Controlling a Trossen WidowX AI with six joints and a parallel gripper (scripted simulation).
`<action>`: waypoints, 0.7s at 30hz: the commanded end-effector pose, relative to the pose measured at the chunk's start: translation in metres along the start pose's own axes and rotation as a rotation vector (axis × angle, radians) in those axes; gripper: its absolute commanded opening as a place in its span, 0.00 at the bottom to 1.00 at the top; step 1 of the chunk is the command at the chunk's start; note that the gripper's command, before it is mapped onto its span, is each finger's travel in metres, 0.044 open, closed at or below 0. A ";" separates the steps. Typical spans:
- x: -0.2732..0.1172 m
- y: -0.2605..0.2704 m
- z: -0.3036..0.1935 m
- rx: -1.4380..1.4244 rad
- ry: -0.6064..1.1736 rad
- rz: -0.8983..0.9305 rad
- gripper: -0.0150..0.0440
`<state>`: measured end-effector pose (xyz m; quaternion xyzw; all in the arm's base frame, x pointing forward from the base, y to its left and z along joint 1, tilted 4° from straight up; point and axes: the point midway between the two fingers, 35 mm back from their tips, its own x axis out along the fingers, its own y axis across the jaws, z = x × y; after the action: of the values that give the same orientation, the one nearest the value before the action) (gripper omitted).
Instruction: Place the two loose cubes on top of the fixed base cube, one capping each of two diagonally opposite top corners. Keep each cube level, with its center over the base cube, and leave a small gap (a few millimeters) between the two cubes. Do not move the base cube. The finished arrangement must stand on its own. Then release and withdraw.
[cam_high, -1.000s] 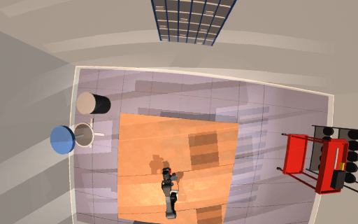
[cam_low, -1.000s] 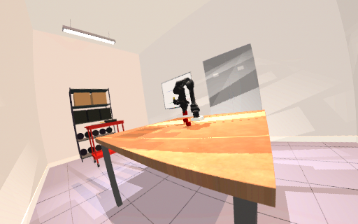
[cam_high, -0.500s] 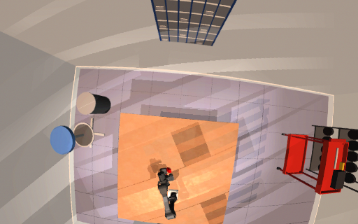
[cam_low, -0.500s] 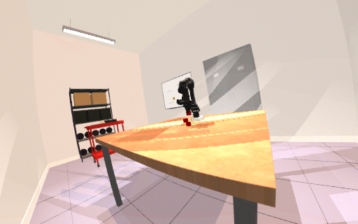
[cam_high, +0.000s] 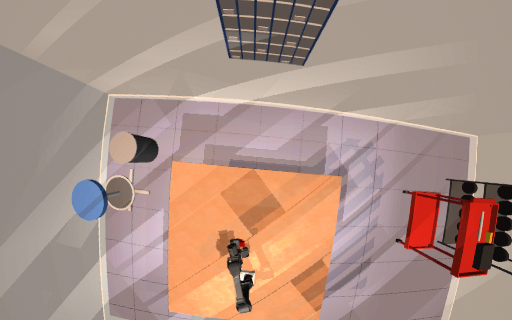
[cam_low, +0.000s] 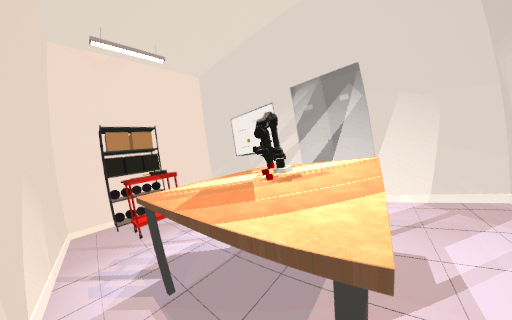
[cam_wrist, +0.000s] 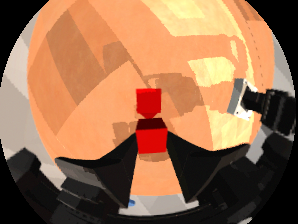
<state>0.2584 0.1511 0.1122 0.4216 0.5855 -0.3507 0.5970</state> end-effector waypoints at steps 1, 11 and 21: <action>0.002 -0.001 0.000 0.006 0.003 -0.006 0.43; 0.017 0.000 0.000 -0.026 -0.017 -0.004 0.43; 0.032 0.000 -0.001 -0.057 -0.038 -0.003 0.43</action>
<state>0.2613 0.1551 0.0863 0.4039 0.5831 -0.3405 0.6172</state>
